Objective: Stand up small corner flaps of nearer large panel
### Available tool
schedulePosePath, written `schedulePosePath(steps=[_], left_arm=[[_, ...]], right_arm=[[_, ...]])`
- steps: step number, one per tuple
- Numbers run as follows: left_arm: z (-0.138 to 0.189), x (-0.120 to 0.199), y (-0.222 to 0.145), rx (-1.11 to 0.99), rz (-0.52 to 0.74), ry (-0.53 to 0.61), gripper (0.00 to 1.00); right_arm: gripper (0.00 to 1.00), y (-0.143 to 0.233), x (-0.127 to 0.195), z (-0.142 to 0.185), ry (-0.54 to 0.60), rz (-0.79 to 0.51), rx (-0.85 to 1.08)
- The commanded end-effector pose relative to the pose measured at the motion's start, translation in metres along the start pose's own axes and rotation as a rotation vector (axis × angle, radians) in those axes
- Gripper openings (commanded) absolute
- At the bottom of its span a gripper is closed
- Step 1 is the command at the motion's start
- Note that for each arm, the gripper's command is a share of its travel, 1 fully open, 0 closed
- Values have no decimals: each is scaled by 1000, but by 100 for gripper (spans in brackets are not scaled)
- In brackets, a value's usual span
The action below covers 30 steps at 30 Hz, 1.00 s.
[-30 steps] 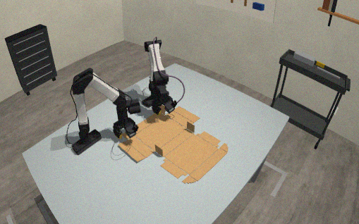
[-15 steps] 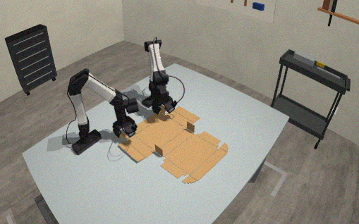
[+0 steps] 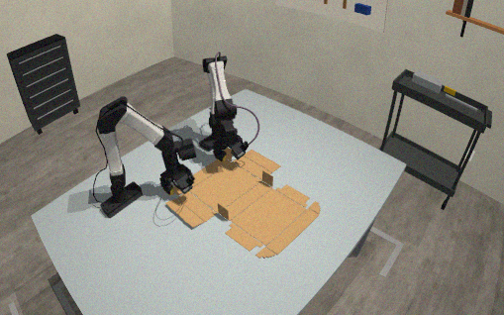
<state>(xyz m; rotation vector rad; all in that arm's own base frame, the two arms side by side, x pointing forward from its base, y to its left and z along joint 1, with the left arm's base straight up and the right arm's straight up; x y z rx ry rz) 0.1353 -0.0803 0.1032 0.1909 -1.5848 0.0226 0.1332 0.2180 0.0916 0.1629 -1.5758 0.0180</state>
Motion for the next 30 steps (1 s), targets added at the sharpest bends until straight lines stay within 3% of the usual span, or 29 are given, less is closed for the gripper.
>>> schedulePosePath(steps=[1, 30], left_arm=[[0, -9, -1, 2, -24, -4, 77], [0, -9, -1, 2, -24, -4, 77]], right_arm=[[77, 0, 0, -3, -7, -25, -1], [77, 21, -2, -7, -14, -36, 1]])
Point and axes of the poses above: on each arm, the point where the finger pads meet when closed, its own x axis back along the fingers, its own y axis across the jaws, z = x × y, the point moved 10 cm from there along x, back along the fingers, and after that the axes turned 10 degrees about x, right-handed, at the moved point
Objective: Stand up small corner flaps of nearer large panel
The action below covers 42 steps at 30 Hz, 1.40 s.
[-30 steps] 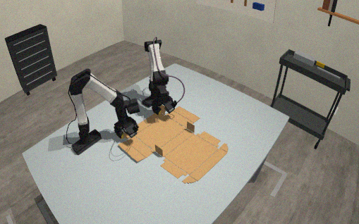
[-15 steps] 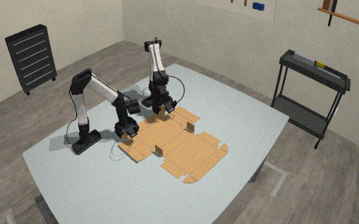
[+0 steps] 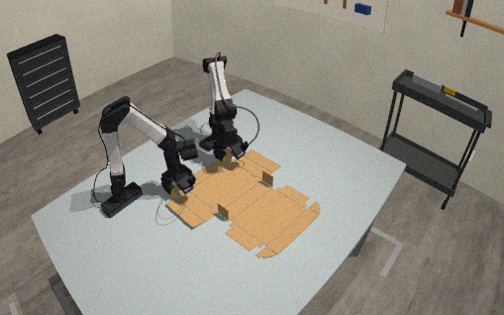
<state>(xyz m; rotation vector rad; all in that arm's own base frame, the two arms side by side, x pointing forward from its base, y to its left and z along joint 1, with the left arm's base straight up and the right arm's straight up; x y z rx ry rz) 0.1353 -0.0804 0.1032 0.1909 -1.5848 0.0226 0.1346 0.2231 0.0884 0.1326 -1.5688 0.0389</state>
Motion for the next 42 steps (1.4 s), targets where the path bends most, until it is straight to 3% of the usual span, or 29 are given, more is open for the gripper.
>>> schedulePosePath(steps=[1, 38, 42], left_arm=[[0, -9, -1, 2, -24, -4, 77], [0, -9, -1, 0, -24, -4, 77], [0, -9, -1, 0, -24, -4, 77]], right_arm=[[77, 17, 2, -5, -23, -68, 7], [77, 32, 43, -7, -47, -101, 9], [77, 33, 31, -7, -23, -69, 7]])
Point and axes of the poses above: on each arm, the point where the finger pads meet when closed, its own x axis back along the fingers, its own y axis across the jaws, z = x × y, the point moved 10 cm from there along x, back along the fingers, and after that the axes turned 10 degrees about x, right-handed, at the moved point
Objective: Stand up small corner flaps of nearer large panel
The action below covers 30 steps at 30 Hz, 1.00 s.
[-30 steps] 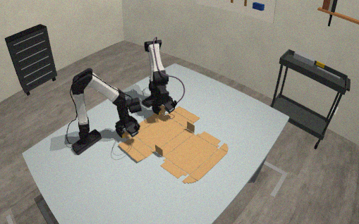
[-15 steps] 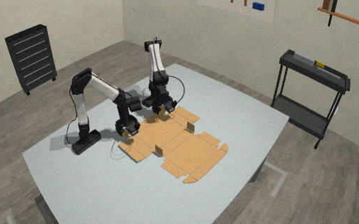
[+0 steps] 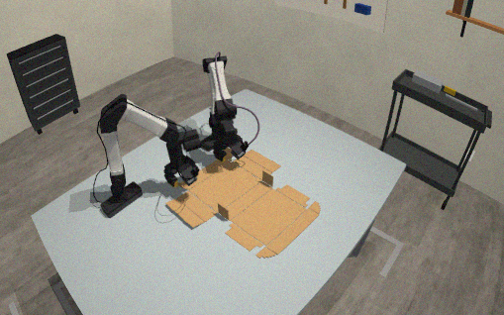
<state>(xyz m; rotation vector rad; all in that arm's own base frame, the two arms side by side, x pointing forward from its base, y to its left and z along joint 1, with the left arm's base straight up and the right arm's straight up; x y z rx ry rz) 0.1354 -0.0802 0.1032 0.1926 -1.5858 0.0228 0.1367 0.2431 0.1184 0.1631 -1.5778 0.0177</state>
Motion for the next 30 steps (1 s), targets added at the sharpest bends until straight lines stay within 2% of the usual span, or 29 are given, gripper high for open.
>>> schedulePosePath(steps=[1, 5, 15, 16, 18, 30], left_arm=[[0, -9, -1, -1, -23, -3, 77], [0, -9, -1, -1, -23, -3, 77], [0, -9, -1, -1, -23, -3, 77], [0, -9, -1, -1, -23, -3, 77], [0, -9, -1, -1, -23, -3, 77], [0, -9, -1, -1, -23, -3, 77]], right_arm=[[77, 12, 2, -3, -13, -35, 1], [77, 12, 17, -1, -23, -46, 1], [77, 23, 13, -4, -3, -10, -1], [77, 24, 25, -4, -28, -45, 1], [77, 27, 14, -5, -5, -9, -1], [77, 46, 16, -8, -9, -5, -1]])
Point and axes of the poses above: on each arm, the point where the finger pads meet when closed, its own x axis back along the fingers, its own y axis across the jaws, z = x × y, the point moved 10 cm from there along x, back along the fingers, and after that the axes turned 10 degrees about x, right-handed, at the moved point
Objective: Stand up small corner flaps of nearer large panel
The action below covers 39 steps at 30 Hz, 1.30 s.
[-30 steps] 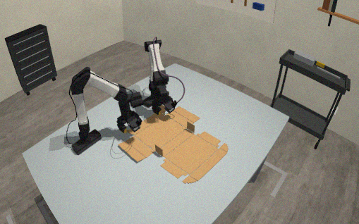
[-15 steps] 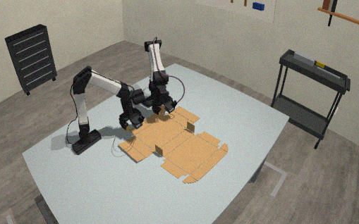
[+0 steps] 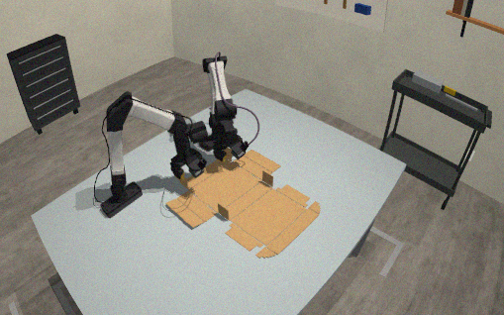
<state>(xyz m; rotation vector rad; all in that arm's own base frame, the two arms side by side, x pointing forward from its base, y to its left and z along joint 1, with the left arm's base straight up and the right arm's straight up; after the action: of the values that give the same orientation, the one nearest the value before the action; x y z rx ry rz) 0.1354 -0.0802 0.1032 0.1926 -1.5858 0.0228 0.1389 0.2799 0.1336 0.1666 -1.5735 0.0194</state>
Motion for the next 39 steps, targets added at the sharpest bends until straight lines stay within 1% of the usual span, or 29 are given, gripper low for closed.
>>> schedulePosePath(steps=[1, 2, 3, 6, 7, 9, 11, 13, 16, 19, 20, 22, 24, 27, 32, 36, 37, 39], left_arm=[[0, -9, -1, -1, -23, -3, 77], [0, -9, -1, -1, -23, -3, 77], [0, -9, -1, -1, -23, -3, 77], [0, -9, -1, -1, -23, -3, 77], [0, -9, -1, -1, -23, -3, 77], [0, -9, -1, -1, -23, -3, 77], [0, -9, -1, -1, -23, -3, 77], [0, -9, -1, -1, -23, -3, 77], [0, -9, -1, -1, -23, -3, 77], [0, -9, -1, -1, -23, -3, 77], [0, -9, -1, -1, -23, -3, 77], [0, -9, -1, -1, -23, -3, 77], [0, -9, -1, -1, -23, -3, 77], [0, -9, -1, -1, -23, -3, 77], [0, -9, -1, -1, -23, -3, 77], [0, -9, -1, -1, -23, -3, 77], [0, -9, -1, -1, -23, -3, 77], [0, -9, -1, -1, -23, -3, 77]], right_arm=[[77, 8, 4, -1, -13, -4, -4], [77, 8, 4, -1, -13, -4, -4], [77, 10, 18, -1, -37, -44, -2], [73, 14, 2, -4, -26, -25, -3], [71, 15, 2, -4, -26, -25, -3], [68, 15, 9, -4, -38, -44, -2], [65, 16, 1, -4, -25, -24, -3], [63, 16, 7, -4, -35, -38, -3], [58, 18, -1, -4, -26, -25, -3], [57, 19, 1, -4, -32, -35, -2], [56, 19, 8, -5, -45, -56, -3], [53, 16, -6, -3, -22, -19, -4], [50, 12, -12, -1, -12, -4, -4], [50, 18, -1, -3, -35, -40, -2], [50, 15, -20, -1, -10, 0, -5], [50, 18, -22, -3, -14, -6, -5], [50, 20, -9, -3, -41, -48, -4], [50, 20, -29, -3, -14, -5, -5]])
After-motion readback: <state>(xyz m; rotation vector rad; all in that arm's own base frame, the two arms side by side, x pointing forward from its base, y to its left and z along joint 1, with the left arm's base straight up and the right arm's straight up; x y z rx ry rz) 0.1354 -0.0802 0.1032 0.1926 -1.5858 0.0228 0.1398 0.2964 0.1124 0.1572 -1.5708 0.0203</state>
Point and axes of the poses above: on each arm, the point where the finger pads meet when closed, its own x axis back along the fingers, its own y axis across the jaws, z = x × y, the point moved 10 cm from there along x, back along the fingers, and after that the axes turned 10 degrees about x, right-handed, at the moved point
